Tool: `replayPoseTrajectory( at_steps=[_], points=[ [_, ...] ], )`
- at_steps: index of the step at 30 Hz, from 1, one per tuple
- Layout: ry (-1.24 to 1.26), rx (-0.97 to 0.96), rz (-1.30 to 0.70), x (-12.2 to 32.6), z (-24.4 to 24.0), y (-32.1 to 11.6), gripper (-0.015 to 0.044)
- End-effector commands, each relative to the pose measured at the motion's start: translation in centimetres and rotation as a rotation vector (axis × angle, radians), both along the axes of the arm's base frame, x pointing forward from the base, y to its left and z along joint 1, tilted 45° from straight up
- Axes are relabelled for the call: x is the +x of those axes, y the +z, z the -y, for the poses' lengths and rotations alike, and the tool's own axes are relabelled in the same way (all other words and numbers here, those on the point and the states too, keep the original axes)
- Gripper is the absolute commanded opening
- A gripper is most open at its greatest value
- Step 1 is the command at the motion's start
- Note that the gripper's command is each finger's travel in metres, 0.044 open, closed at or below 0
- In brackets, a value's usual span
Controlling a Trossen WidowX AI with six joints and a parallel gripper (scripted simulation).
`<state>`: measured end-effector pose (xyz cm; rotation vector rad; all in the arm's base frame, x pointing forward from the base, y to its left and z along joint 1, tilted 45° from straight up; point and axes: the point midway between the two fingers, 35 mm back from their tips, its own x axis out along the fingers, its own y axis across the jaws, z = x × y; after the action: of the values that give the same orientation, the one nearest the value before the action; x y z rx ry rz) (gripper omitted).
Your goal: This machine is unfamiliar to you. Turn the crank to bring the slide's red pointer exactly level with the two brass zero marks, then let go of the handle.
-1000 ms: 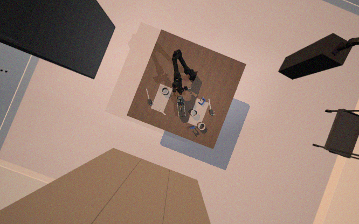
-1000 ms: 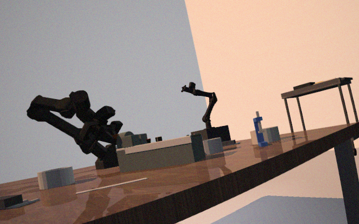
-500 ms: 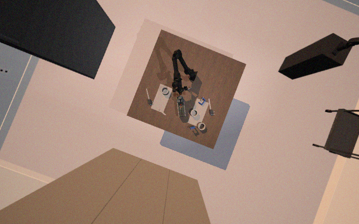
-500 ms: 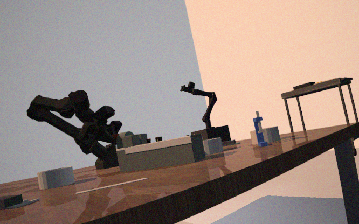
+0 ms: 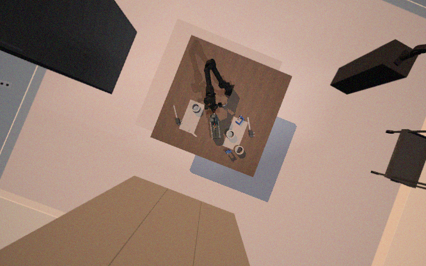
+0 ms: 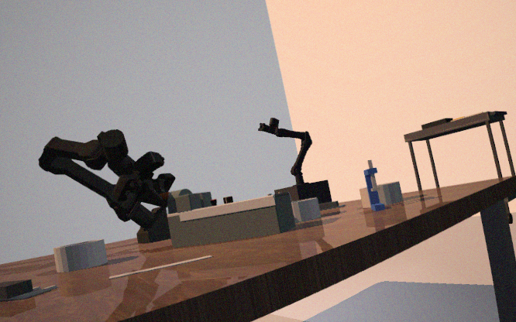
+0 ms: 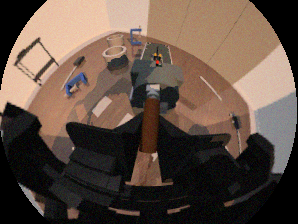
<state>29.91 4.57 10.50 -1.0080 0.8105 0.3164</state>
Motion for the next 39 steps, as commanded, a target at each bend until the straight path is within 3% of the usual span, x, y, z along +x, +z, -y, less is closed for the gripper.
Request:
replayPoseTrajectory(
  at_steps=[1, 39],
  points=[
    [-0.012, -0.004, 0.023, 0.5, 0.3, 0.7, 0.0],
    [-0.012, -0.005, 0.024, 1.5, 1.7, 1.1, 0.0]
  ],
)
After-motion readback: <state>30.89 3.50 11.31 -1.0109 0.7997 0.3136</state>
